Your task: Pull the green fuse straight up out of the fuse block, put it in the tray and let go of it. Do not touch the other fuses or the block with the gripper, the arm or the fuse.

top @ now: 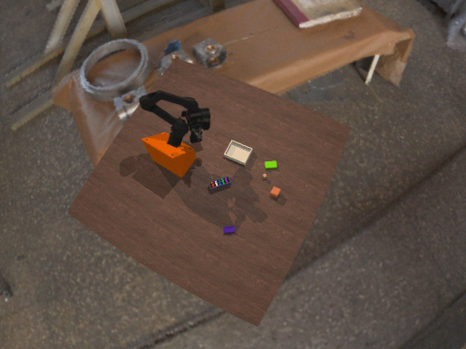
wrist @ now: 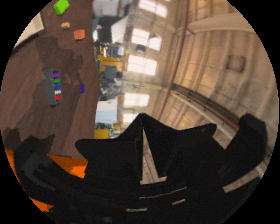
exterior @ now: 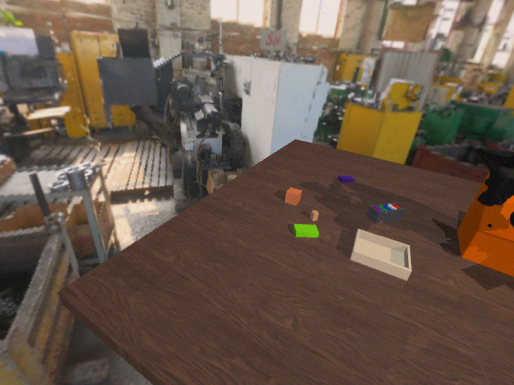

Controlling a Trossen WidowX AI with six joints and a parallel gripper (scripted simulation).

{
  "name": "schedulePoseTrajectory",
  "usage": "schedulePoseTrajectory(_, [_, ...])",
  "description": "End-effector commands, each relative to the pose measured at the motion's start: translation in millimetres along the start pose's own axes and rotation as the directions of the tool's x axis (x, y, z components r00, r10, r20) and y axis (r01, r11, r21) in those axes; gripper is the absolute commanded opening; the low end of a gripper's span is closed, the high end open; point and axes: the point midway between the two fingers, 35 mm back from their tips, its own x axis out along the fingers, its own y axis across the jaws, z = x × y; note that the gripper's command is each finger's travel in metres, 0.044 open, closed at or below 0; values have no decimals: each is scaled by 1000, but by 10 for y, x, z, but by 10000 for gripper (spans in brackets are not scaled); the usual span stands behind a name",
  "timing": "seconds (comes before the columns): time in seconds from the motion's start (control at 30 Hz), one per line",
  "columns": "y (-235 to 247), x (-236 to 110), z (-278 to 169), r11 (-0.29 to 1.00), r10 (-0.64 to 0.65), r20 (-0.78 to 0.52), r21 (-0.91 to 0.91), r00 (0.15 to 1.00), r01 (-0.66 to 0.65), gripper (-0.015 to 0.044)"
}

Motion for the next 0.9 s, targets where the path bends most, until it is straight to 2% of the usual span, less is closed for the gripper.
schedulePoseTrajectory(0.0, [6, 1, 1, 1000, 7, -7, 0, 1000, -7, 26])
schedulePoseTrajectory(0.07, [53, 5, 14, 998, 61, -59, 4, 996, -60, 71])
schedulePoseTrajectory(0.2, [226, 15, 69, 975, 224, -218, 52, 950, -218, 71])
schedulePoseTrajectory(0.33, [440, 35, 154, 922, 387, -359, 153, 849, -356, 71])
schedulePoseTrajectory(0.5, [752, 95, 305, 812, 584, -476, 335, 657, -479, 71])
schedulePoseTrajectory(0.63, [1013, 194, 450, 688, 726, -505, 510, 468, -516, 71])
schedulePoseTrajectory(0.87, [1410, 585, 682, 424, 905, -394, 817, 159, -390, 71])
